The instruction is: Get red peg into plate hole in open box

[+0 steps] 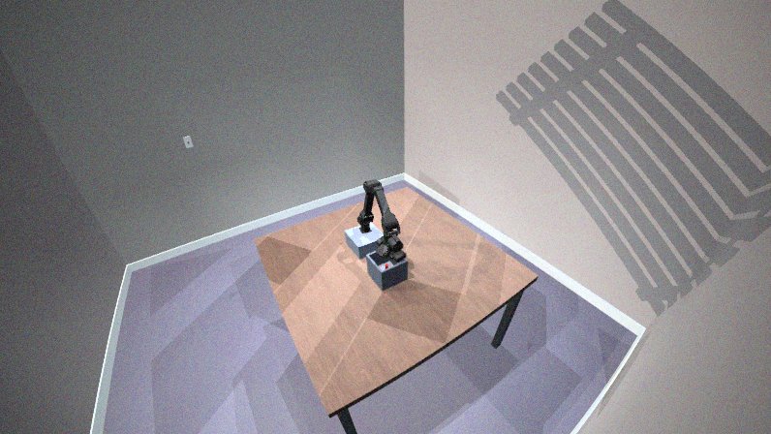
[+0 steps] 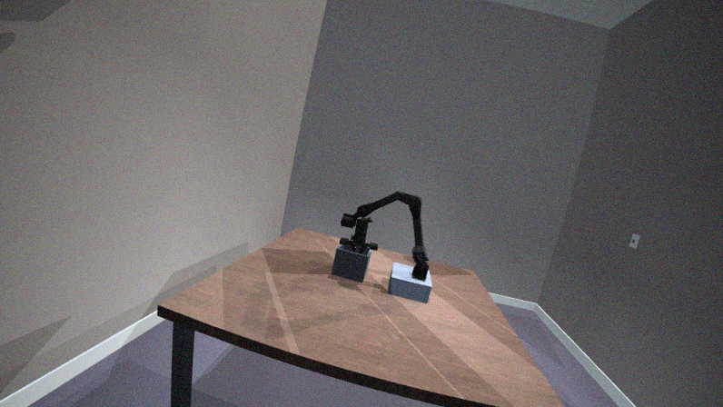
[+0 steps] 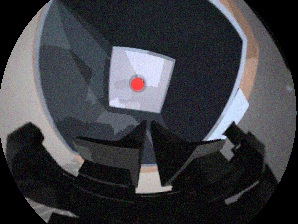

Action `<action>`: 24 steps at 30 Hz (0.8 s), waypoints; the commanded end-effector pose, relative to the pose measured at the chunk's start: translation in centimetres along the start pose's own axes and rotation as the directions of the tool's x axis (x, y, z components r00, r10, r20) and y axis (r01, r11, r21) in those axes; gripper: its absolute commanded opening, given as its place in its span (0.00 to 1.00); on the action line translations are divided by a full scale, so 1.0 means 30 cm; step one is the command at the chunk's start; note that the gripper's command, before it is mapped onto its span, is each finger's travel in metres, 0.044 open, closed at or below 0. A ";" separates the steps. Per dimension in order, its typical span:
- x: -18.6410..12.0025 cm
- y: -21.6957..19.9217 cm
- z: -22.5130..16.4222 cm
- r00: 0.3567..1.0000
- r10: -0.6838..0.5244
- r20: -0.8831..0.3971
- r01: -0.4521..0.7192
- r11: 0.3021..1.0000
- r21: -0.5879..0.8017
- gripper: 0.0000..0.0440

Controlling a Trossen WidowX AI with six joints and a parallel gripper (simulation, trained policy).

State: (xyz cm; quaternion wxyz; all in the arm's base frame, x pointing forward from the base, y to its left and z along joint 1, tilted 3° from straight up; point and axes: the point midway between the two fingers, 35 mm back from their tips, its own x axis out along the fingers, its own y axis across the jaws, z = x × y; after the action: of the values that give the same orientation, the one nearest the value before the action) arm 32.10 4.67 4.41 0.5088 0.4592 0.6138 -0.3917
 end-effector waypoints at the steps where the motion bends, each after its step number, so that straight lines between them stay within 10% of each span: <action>1: -0.009 -0.007 -0.016 1.000 -0.006 -0.019 0.006 1.000 0.014 0.07; 24: -0.212 0.112 -0.001 0.977 0.133 -0.168 -0.128 0.991 0.045 0.04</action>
State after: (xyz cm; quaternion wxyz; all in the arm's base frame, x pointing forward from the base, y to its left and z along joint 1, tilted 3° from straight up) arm 35.43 4.64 10.21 0.4747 0.5340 0.6142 -0.3351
